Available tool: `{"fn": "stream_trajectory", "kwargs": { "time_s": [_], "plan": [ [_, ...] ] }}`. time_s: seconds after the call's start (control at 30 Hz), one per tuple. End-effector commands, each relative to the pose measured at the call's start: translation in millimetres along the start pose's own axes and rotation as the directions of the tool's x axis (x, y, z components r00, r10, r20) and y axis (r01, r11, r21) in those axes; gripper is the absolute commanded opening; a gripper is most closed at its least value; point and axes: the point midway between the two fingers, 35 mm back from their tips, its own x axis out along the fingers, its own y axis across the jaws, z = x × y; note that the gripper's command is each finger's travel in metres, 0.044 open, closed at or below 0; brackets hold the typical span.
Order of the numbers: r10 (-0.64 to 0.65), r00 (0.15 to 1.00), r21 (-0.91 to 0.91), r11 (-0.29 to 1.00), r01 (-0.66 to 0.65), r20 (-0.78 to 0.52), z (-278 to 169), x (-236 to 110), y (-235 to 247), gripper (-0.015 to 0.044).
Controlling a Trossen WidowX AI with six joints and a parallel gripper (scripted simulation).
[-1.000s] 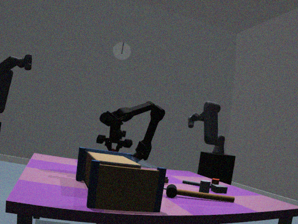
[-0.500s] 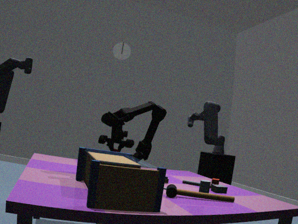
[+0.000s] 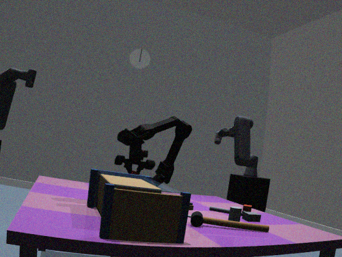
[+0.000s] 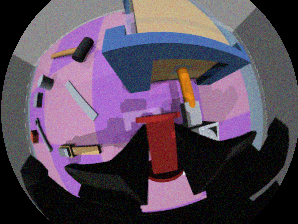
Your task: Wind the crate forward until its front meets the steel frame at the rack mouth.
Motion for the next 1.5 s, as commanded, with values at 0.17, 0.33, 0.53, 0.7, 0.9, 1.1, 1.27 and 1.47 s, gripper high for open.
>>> {"fn": "stream_trajectory", "kwargs": {
  "time_s": [0.17,0.33,0.53,0.7,0.9,1.1,1.27,1.47],
  "plan": [
    [0.001,1.000,-0.001,1.000,-0.001,0.001,-2.7,-1.3,1.6,0.0053],
    [0.001,1.000,-0.001,1.000,-0.001,0.001,-2.7,-1.3,1.6,0.0184],
    [0.001,1.000,-0.001,1.000,-0.001,0.001,-2.7,-1.3,1.6,0.0341],
    [0.001,1.000,-0.001,1.000,-0.001,0.001,-2.7,-1.3,1.6,0.0440],
    [-0.001,1.000,-0.001,1.000,0.001,0.000,6.3,-17.6,-0.2,0.0440],
    [-0.002,1.000,-0.002,1.000,0.002,0.000,25.3,-60.5,0.7,0.0440],
    [-0.003,1.000,-0.002,1.000,0.003,0.000,25.1,-62.9,1.3,0.0440],
    [-0.003,1.000,0.001,1.000,0.003,-0.002,18.3,-111.2,17.7,0.0440]
  ]
}}
